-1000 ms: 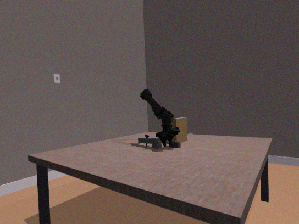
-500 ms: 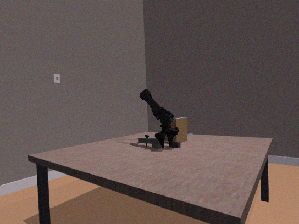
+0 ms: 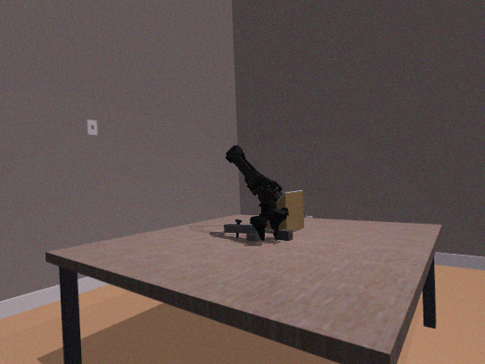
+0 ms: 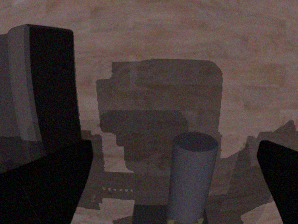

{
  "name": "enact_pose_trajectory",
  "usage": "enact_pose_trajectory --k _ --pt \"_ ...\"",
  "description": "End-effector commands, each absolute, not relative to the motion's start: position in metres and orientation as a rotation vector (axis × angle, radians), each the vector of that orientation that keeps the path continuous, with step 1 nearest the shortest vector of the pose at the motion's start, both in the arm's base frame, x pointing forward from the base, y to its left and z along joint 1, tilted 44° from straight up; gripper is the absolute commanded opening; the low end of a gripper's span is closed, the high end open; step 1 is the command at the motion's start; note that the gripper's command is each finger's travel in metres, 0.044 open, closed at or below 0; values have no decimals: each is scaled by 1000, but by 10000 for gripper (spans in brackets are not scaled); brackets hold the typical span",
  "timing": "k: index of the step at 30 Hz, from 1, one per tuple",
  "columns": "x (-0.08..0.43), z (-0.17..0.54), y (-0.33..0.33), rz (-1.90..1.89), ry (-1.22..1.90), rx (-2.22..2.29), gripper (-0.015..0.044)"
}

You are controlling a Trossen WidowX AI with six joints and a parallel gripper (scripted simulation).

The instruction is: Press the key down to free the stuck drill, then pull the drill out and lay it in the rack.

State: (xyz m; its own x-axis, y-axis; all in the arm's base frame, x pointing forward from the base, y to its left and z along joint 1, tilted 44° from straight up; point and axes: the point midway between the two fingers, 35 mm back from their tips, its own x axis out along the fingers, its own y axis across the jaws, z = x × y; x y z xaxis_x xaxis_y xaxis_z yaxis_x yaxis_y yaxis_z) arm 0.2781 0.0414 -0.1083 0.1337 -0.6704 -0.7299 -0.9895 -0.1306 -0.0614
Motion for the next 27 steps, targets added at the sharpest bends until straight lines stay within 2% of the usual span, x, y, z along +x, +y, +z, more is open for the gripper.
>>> enact_pose_trajectory --k 1,5,22,27 --pt "278 -107 38 752 1593 -1870 440" --pt "278 -106 37 752 1593 -1870 440" --pt "278 -108 39 752 1593 -1866 0" --pt "278 -108 39 752 1593 -1866 0"
